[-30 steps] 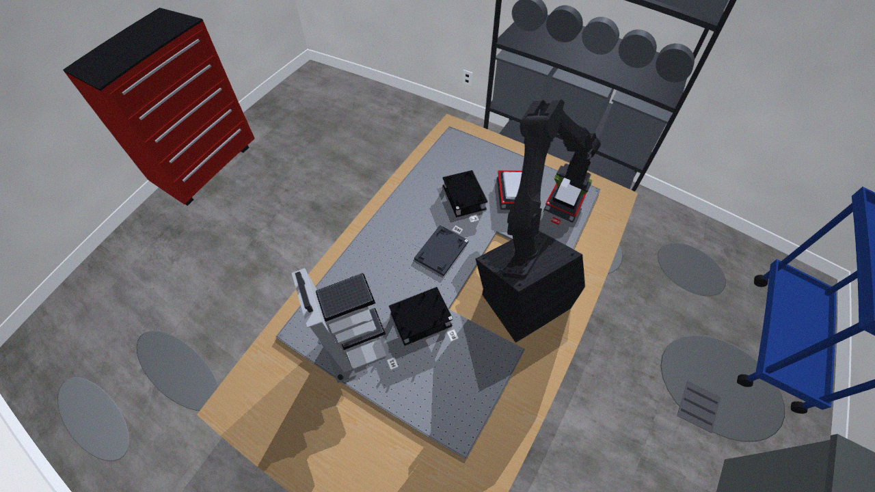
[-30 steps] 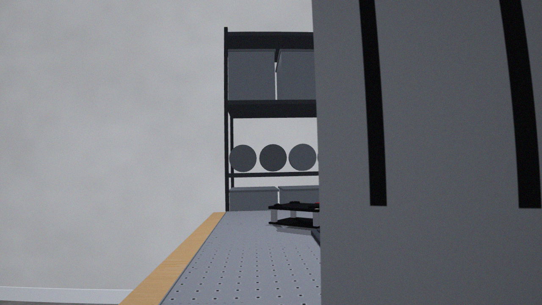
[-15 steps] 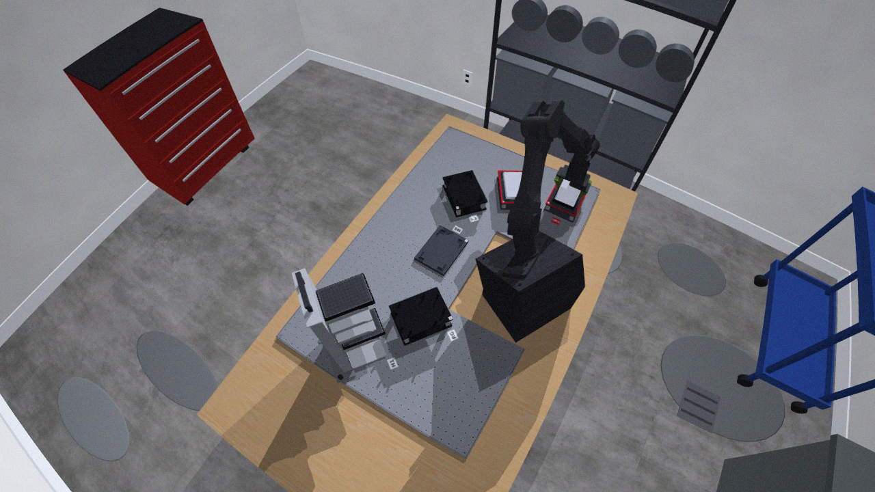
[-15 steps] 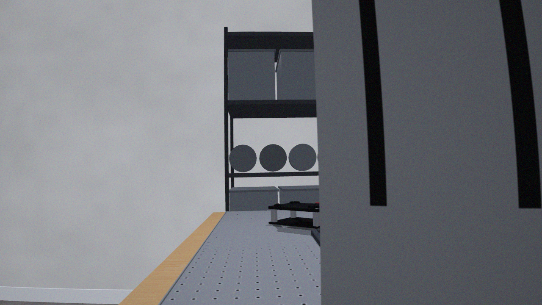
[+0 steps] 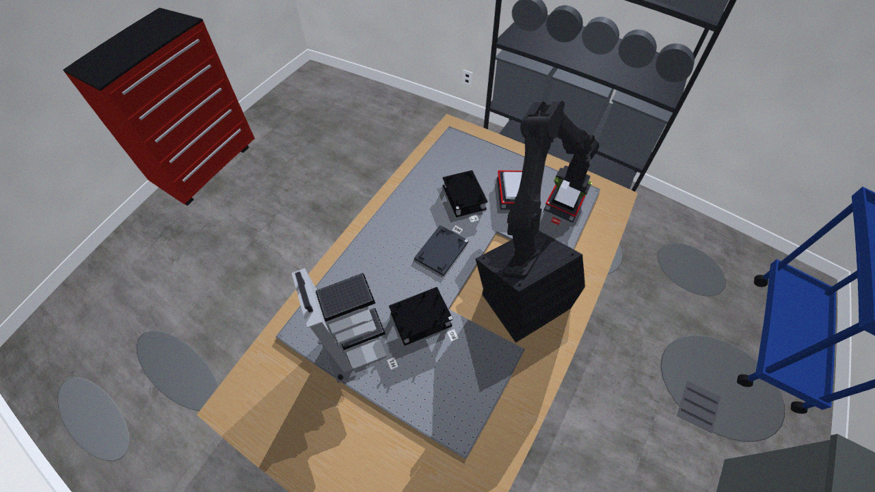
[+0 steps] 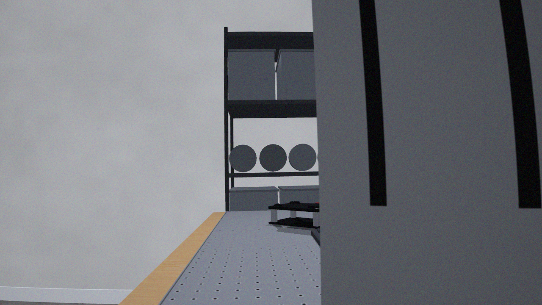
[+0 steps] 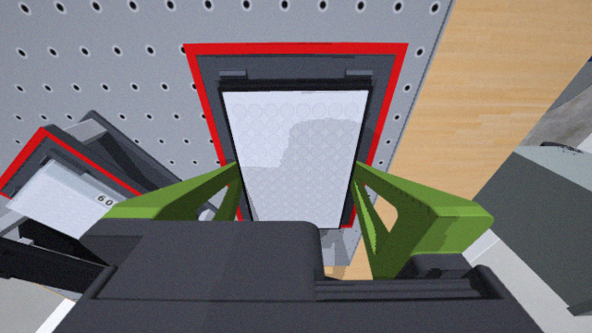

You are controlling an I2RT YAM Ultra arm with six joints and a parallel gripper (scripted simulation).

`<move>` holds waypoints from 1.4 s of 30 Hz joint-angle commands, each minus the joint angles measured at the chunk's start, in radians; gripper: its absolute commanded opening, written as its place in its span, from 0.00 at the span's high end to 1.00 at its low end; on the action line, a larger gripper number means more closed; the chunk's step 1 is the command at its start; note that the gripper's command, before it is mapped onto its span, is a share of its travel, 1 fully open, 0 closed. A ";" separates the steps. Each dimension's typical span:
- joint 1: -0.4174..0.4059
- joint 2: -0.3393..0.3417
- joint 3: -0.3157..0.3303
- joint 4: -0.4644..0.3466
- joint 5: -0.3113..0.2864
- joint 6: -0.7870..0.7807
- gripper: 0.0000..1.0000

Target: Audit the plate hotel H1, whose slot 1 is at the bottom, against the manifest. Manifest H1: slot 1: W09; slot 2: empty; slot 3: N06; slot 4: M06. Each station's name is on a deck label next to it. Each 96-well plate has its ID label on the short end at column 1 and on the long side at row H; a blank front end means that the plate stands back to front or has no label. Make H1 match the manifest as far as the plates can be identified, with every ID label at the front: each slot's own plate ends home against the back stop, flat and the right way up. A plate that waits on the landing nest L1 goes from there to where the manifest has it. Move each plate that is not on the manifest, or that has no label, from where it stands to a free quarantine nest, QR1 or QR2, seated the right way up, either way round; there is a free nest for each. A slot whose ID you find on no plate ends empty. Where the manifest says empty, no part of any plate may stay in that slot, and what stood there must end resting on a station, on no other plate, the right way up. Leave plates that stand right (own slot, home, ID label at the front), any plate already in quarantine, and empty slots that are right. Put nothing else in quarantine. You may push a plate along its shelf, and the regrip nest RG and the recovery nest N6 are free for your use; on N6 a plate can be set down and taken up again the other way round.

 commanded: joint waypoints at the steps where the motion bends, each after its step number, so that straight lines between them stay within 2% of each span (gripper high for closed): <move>1: -0.003 0.004 -0.003 0.014 0.000 0.000 0.15; 9: -0.003 0.004 -0.004 0.015 0.000 0.000 0.15; 10: -0.004 0.001 -0.002 0.010 0.001 0.000 0.00; 22: -0.004 0.001 -0.002 0.010 0.001 0.000 0.00; 23: -0.018 0.000 -0.022 -0.007 0.000 -0.009 0.00; 24: -0.021 -0.030 -0.020 -0.022 -0.002 -0.013 0.00; 26: -0.021 -0.030 -0.020 -0.022 -0.002 -0.013 0.00; 30: -0.036 -0.059 0.023 -0.055 -0.006 -0.029 0.00; 42: -0.079 -0.129 0.052 -0.174 -0.015 -0.076 0.00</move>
